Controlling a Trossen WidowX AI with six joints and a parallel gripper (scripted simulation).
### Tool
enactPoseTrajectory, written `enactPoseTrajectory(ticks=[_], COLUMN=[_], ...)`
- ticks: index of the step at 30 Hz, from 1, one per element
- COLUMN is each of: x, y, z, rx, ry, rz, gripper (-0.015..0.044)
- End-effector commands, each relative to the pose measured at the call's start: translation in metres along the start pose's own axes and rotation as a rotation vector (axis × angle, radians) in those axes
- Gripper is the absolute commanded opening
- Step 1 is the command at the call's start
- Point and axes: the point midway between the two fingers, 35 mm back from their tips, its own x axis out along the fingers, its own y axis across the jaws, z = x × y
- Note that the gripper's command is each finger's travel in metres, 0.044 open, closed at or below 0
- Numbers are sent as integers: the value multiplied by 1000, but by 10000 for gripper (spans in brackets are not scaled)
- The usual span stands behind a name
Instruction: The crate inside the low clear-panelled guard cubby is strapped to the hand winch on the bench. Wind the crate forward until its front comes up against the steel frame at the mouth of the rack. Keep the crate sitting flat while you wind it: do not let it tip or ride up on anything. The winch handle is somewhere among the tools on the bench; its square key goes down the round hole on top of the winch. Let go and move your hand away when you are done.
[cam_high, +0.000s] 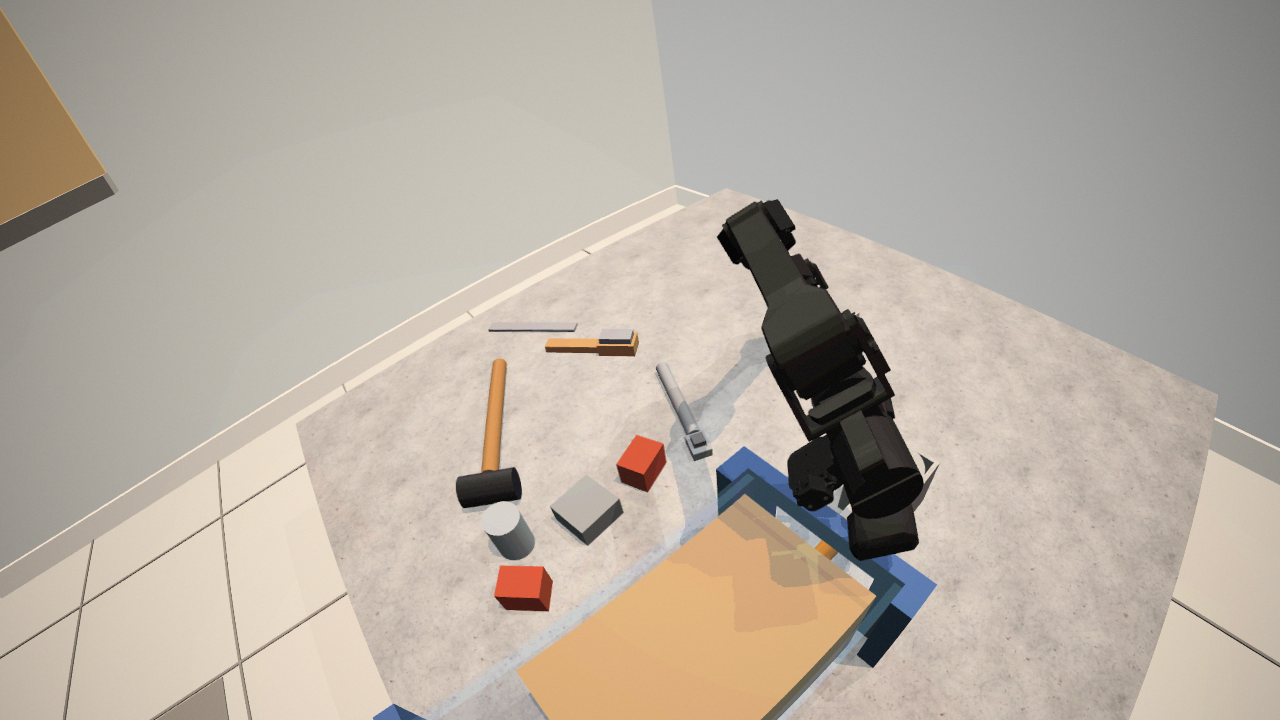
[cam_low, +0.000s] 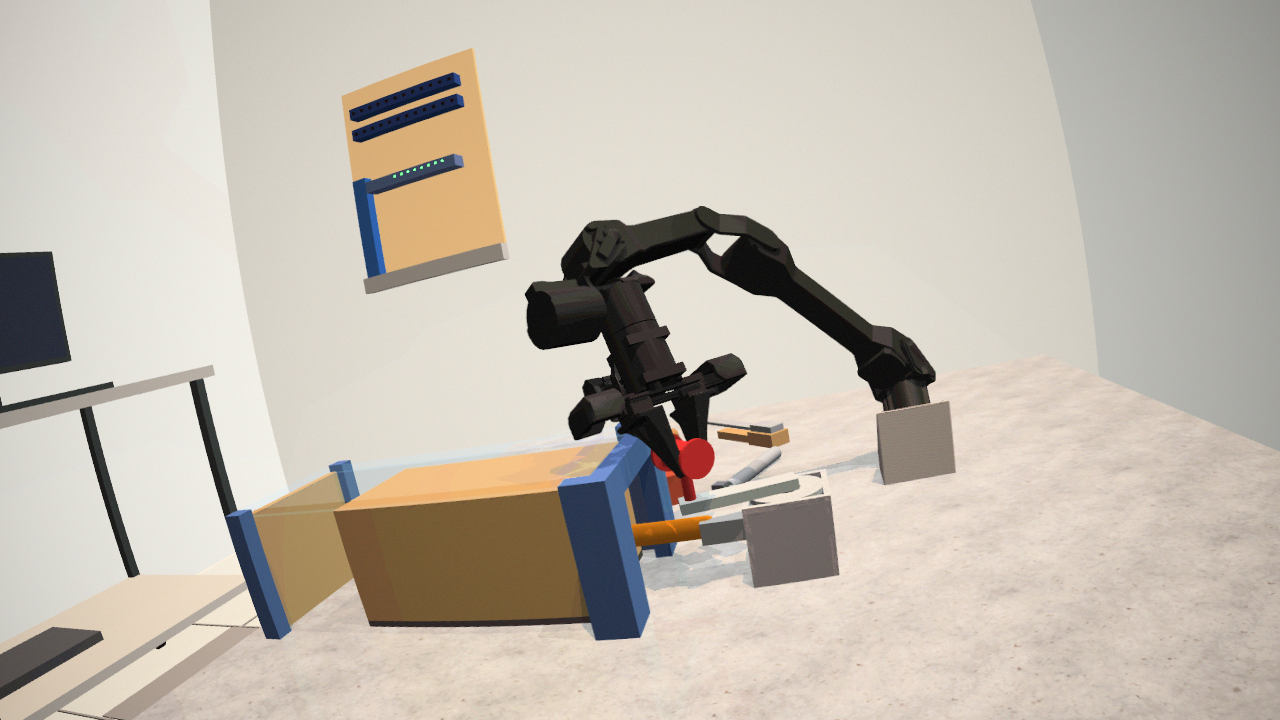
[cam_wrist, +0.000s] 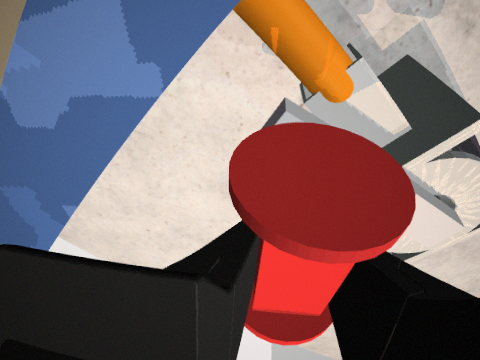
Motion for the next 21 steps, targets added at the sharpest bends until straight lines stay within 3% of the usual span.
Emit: enactPoseTrajectory(ticks=[1, 21], x=[9, 20], y=[8, 9], z=[-21, -49], rx=[-14, -15], ry=[23, 25], rz=[18, 19], gripper=[0, 0])
